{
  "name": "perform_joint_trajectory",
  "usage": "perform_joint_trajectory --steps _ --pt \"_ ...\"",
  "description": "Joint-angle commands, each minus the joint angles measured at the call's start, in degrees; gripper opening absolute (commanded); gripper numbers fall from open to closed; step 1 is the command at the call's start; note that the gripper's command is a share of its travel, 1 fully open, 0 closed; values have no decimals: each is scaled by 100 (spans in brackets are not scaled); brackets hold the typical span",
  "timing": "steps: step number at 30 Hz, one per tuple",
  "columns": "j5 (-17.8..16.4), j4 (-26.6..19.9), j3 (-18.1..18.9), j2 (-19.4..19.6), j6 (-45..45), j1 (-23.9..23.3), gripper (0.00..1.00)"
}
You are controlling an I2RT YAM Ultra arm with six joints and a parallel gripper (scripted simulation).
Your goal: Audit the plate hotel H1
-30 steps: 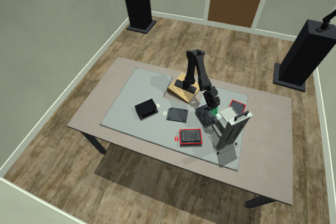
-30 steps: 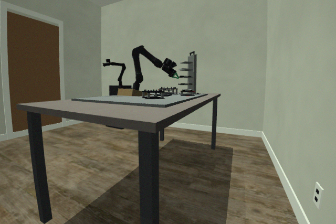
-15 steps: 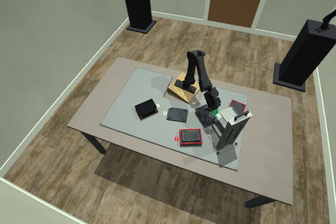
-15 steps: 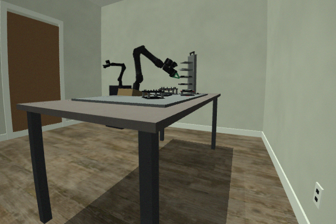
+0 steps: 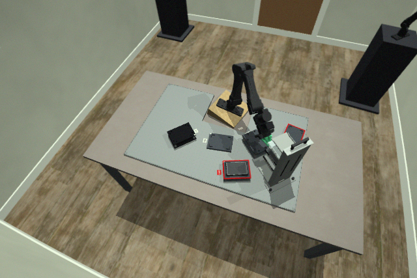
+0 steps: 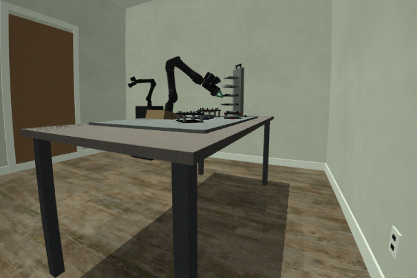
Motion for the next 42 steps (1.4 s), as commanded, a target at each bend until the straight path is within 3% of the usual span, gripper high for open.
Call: perform_joint_trajectory --steps 1,26,29,31,34,35,37,42 --pt "34 188 242 -167 24 68 0" --pt "34 188 242 -167 24 68 0" --pt "16 182 153 -279 16 45 0" --pt "5 172 -128 -321 9 26 0" --pt "-1 167 -160 -358 7 16 0" --pt "-8 160 19 -423 4 5 0" --pt "-20 148 -258 -475 -1 -15 0" --pt "-39 -31 -373 -669 -12 -68 0"
